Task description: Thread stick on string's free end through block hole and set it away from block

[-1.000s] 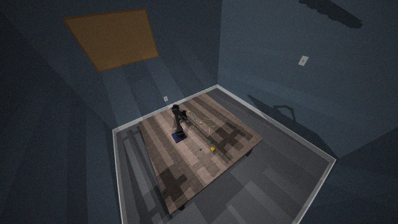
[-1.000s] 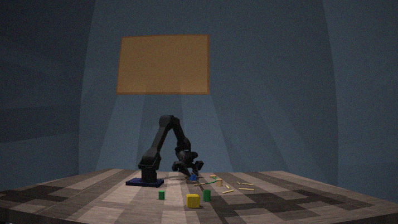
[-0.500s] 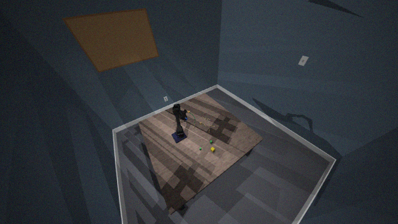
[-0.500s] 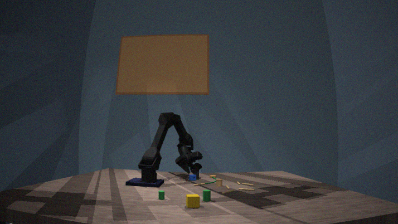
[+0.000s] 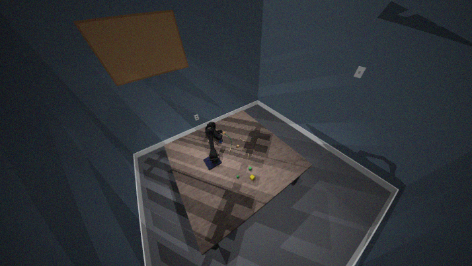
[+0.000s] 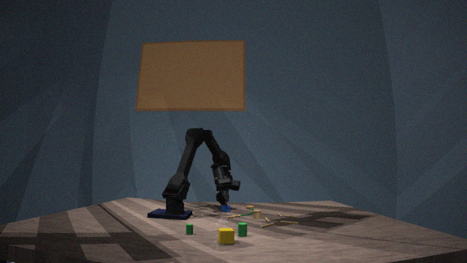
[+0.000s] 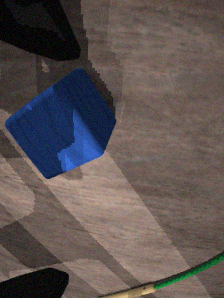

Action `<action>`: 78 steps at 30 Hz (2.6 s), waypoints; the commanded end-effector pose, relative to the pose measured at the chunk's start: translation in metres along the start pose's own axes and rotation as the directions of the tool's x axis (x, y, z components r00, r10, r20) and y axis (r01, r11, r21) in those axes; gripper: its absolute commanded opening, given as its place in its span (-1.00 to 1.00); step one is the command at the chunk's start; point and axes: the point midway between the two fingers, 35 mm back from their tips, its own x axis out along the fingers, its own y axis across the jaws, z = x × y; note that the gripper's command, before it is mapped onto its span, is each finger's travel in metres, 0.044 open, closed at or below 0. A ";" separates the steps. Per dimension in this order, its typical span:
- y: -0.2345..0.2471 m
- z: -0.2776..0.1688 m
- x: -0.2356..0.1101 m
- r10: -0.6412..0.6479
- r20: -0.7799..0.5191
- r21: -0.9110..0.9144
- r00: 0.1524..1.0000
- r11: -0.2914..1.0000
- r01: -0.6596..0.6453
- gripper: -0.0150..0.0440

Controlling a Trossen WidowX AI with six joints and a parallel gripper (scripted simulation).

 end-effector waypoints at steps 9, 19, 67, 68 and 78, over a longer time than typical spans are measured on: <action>-0.011 0.001 -0.007 0.265 -0.136 -0.865 0.955 0.438 -0.245 1.00; -0.015 0.004 -0.014 0.371 -0.157 -0.985 0.915 0.008 -0.172 1.00; -0.022 0.010 -0.025 0.509 -0.160 -0.778 0.846 -0.592 0.209 0.56; -0.022 0.010 -0.025 0.509 -0.160 -0.778 0.846 -0.592 0.209 0.47; -0.023 0.010 -0.025 0.509 -0.160 -0.778 0.846 -0.592 0.209 0.32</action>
